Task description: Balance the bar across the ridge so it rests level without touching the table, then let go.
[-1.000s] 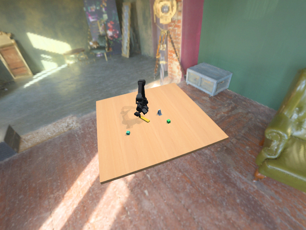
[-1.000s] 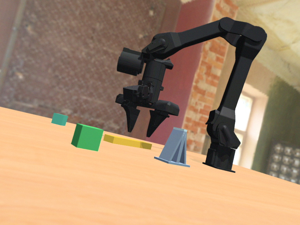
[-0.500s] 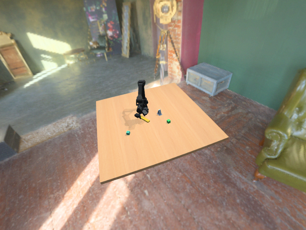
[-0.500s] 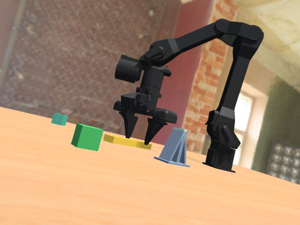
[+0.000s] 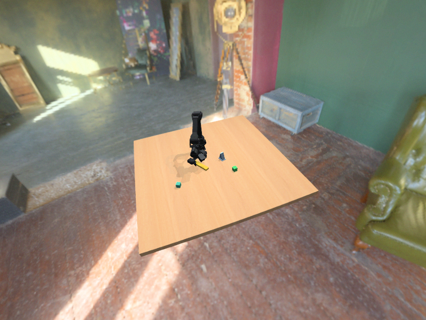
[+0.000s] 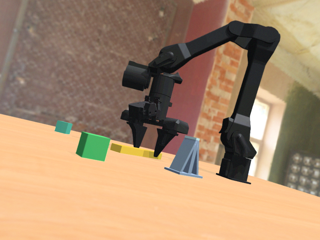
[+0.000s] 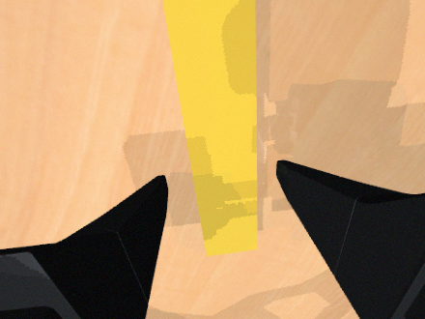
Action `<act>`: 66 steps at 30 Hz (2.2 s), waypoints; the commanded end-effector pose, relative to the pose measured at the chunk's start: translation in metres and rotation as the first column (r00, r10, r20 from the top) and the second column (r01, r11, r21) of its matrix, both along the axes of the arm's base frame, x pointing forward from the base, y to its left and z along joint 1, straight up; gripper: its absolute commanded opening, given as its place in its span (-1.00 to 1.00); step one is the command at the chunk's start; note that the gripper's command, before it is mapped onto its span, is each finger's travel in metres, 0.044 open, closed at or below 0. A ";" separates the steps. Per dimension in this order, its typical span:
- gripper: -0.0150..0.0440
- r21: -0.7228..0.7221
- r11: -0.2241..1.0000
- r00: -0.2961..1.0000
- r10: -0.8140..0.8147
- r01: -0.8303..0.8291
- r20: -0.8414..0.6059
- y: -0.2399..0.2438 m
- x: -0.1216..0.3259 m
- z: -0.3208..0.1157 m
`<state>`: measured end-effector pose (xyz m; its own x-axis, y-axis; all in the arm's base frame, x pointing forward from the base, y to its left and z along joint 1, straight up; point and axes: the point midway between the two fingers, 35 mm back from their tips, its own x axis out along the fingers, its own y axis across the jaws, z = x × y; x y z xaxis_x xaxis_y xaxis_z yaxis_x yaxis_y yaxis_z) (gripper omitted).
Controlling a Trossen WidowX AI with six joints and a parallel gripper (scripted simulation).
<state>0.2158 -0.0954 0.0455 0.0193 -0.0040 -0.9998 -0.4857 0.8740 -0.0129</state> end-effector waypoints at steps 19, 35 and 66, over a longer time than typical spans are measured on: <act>-0.49 0.000 1.000 1.000 0.000 0.000 0.000 -0.001 0.001 0.006; -0.49 -0.002 1.000 1.000 0.002 -0.002 0.001 -0.003 0.006 0.046; -0.49 -0.005 1.000 1.000 0.005 -0.005 0.001 0.001 -0.002 0.119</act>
